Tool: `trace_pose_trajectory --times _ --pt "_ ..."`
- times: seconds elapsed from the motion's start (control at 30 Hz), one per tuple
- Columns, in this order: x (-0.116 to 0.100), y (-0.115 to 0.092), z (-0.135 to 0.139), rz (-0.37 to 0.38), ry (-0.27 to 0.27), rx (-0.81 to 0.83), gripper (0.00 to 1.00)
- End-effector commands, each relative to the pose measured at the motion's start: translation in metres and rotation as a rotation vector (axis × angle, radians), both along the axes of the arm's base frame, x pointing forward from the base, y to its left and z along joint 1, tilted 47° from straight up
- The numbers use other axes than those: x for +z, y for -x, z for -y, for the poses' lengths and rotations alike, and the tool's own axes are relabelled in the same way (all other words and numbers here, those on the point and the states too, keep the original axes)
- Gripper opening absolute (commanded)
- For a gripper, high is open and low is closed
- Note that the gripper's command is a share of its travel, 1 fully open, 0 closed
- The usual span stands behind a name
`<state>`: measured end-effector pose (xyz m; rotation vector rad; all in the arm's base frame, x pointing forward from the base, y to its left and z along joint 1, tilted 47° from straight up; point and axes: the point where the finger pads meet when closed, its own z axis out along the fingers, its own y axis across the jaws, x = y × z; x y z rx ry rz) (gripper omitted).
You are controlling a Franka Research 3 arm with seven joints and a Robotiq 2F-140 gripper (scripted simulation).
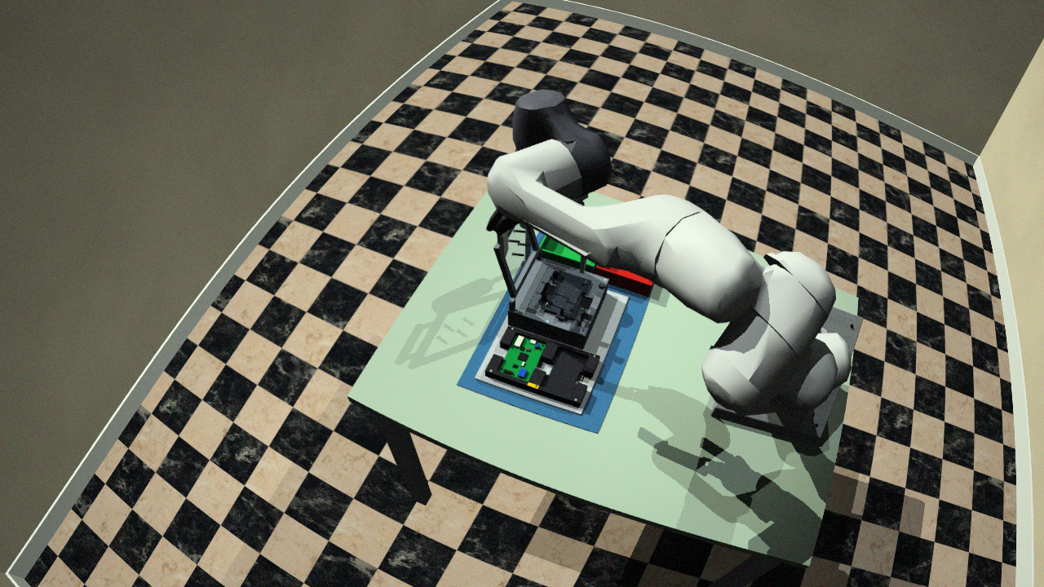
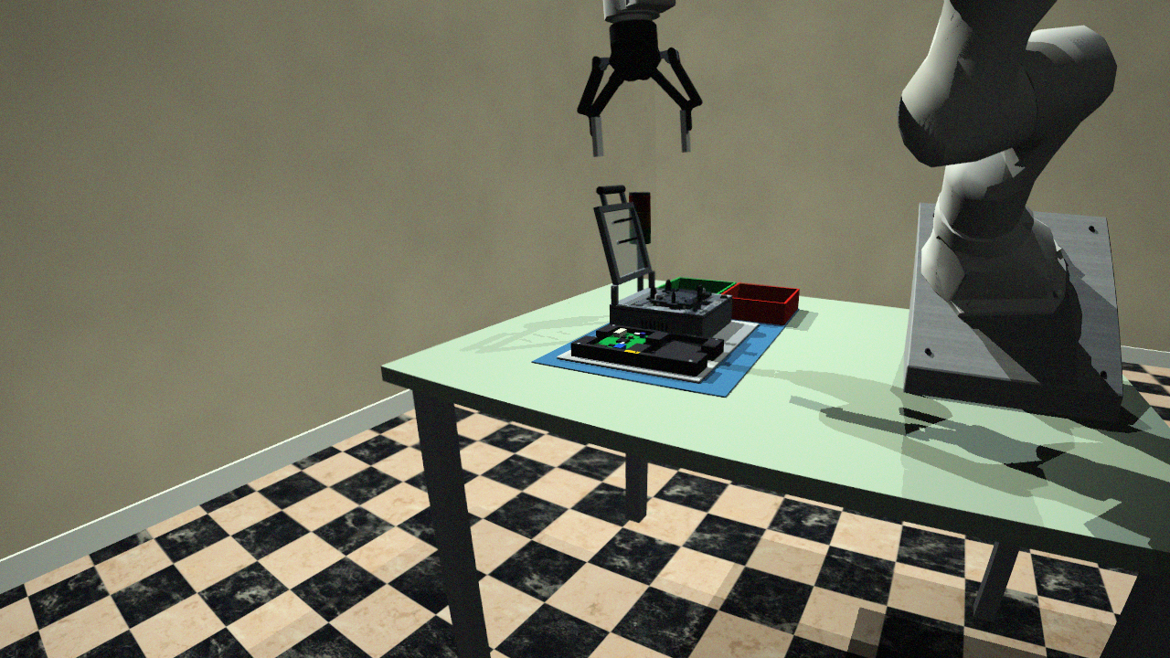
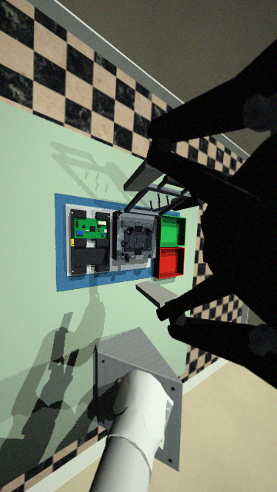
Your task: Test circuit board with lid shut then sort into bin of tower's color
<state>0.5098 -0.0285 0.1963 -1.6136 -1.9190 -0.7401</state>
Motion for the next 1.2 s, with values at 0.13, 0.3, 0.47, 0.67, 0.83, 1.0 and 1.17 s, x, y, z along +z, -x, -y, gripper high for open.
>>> trace_pose_trajectory --times 0.13,0.3,0.47,0.67,0.83,1.0,1.17 --pt "0.0126 -0.0266 -0.0218 -0.088 -0.049 -0.121 1.00" --pt "0.0126 -0.0266 -0.0218 -0.088 -0.049 -0.121 1.00" --pt "0.0126 -0.0266 -0.0218 -0.088 -0.049 -0.121 1.00" --pt "0.0126 -0.0266 -0.0218 -0.088 -0.049 -0.121 1.00" --pt "0.0126 -0.0266 -0.0218 -0.088 -0.049 -0.121 0.58" --pt "0.0126 -0.0266 -0.0218 -0.088 -0.049 -0.121 0.58" --pt "0.0126 -0.0266 -0.0218 -0.088 -0.049 -0.121 0.58"
